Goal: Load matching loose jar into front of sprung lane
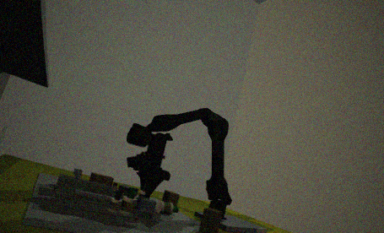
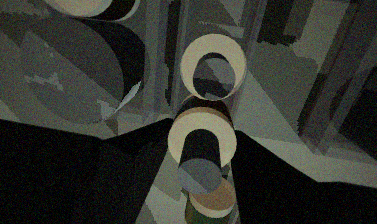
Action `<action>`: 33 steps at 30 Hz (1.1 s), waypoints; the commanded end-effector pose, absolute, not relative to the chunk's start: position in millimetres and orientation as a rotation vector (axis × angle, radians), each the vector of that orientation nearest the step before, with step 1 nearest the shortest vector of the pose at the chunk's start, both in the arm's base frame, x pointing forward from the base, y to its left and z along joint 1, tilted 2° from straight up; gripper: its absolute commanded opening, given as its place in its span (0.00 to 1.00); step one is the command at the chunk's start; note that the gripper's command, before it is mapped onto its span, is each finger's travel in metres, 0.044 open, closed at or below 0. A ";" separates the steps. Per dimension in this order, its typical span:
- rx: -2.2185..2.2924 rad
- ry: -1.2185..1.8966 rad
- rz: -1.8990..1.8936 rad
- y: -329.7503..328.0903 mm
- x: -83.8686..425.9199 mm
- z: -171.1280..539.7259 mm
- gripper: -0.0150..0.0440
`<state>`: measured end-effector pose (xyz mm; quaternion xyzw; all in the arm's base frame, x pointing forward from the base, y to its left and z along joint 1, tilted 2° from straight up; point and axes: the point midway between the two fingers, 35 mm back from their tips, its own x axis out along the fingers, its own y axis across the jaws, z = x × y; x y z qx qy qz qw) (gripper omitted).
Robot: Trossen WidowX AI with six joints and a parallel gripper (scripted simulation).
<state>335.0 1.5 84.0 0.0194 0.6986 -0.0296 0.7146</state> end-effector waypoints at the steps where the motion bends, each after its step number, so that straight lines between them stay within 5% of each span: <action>1: 0.042 1.518 -0.061 1.5 344.1 88.4 0.25; 33: 0.042 1.517 -0.061 1.1 349.0 90.8 0.25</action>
